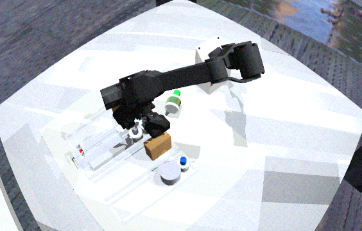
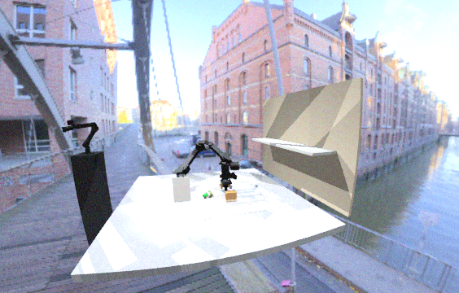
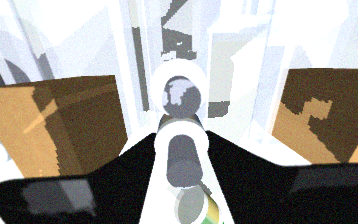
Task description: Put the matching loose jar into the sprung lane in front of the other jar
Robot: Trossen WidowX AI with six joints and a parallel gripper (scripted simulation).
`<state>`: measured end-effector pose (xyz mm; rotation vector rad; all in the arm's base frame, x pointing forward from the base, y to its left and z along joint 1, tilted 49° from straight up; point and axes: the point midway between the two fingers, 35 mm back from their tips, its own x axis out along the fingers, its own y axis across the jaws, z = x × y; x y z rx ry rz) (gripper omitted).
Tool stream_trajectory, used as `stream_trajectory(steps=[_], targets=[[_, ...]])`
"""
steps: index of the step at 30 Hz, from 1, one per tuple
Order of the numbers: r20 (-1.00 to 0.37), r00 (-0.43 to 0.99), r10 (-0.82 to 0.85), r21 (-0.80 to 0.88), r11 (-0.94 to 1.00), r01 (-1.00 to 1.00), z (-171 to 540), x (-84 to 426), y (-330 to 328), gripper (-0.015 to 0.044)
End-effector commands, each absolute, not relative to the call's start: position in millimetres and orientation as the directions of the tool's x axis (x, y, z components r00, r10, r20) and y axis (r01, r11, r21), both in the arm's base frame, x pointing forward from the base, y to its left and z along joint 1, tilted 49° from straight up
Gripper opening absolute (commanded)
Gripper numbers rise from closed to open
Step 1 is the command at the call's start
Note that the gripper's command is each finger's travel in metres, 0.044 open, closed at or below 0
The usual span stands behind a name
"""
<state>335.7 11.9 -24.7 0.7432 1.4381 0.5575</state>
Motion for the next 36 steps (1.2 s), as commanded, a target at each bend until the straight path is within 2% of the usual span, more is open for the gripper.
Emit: stream_trajectory(steps=[1, 36], targets=[[-0.664, 0.081, 0.743, 0.748, 0.659, 0.084, -25.2, 338.3, 15.7, 0.0], [-0.664, 0.081, 0.744, 0.748, 0.659, 0.084, -28.9, 336.0, 20.4, 0.0]])
